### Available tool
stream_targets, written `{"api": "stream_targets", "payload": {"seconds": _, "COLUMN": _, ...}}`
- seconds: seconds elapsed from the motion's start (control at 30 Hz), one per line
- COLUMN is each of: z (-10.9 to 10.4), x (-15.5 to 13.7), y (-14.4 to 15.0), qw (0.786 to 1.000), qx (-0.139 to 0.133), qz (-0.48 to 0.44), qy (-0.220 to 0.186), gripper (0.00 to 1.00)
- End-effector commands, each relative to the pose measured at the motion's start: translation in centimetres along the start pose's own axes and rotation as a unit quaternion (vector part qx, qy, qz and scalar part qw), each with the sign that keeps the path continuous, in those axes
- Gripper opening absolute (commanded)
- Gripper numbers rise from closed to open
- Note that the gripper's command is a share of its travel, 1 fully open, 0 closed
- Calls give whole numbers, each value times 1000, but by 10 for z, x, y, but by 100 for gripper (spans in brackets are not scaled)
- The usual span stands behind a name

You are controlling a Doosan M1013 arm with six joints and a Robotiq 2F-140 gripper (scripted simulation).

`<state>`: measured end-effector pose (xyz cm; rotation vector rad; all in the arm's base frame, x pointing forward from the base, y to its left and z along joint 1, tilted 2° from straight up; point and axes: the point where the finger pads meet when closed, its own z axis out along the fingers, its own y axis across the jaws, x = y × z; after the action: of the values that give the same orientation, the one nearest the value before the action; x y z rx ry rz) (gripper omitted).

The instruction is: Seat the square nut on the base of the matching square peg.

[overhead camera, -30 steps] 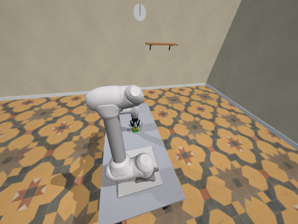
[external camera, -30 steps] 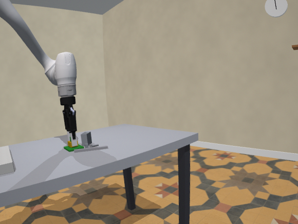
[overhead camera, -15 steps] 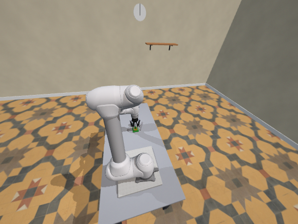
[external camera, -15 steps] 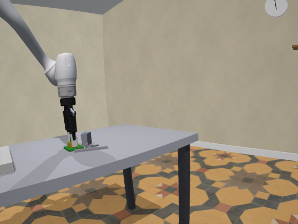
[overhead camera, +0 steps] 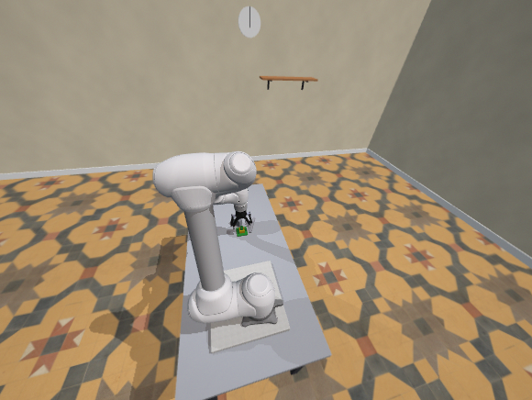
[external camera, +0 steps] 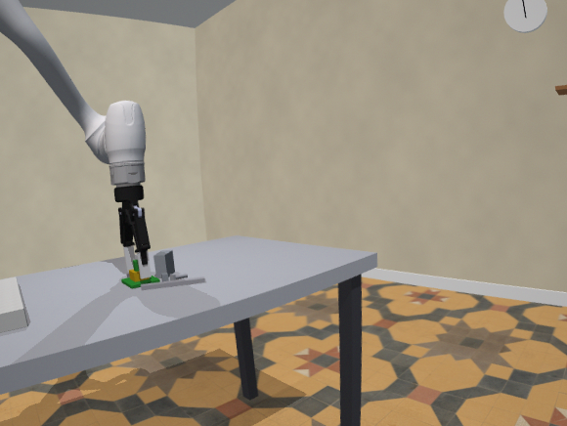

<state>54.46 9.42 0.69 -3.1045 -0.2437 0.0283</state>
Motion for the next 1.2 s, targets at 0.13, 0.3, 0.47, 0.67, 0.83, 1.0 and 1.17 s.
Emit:
{"api": "stream_targets", "payload": {"seconds": 0.13, "z": 0, "x": 0, "y": 0, "qw": 1000, "qx": 0, "qz": 0, "qy": 0, "gripper": 100}}
{"api": "stream_targets", "payload": {"seconds": 0.3, "z": 0, "x": 0, "y": 0, "qw": 1000, "qx": 0, "qz": 0, "qy": 0, "gripper": 100}}
{"api": "stream_targets", "payload": {"seconds": 0.47, "z": -1, "x": 0, "y": 0, "qw": 1000, "qx": 0, "qz": 0, "qy": 0, "gripper": 100}}
{"api": "stream_targets", "payload": {"seconds": 0.67, "z": -94, "x": 5, "y": 0, "qw": 1000, "qx": 1, "qz": 0, "qy": 0, "gripper": 100}}
{"api": "stream_targets", "payload": {"seconds": 0.83, "z": -158, "x": 2, "y": 0, "qw": 1000, "qx": 0, "qz": 0, "qy": 0, "gripper": 100}}
{"api": "stream_targets", "payload": {"seconds": 1.0, "z": -161, "x": 2, "y": 0, "qw": 1000, "qx": 0, "qz": 0, "qy": 0, "gripper": 100}}
{"api": "stream_targets", "payload": {"seconds": 1.17, "z": -161, "x": 2, "y": 0, "qw": 1000, "qx": 0, "qz": 0, "qy": 0, "gripper": 100}}
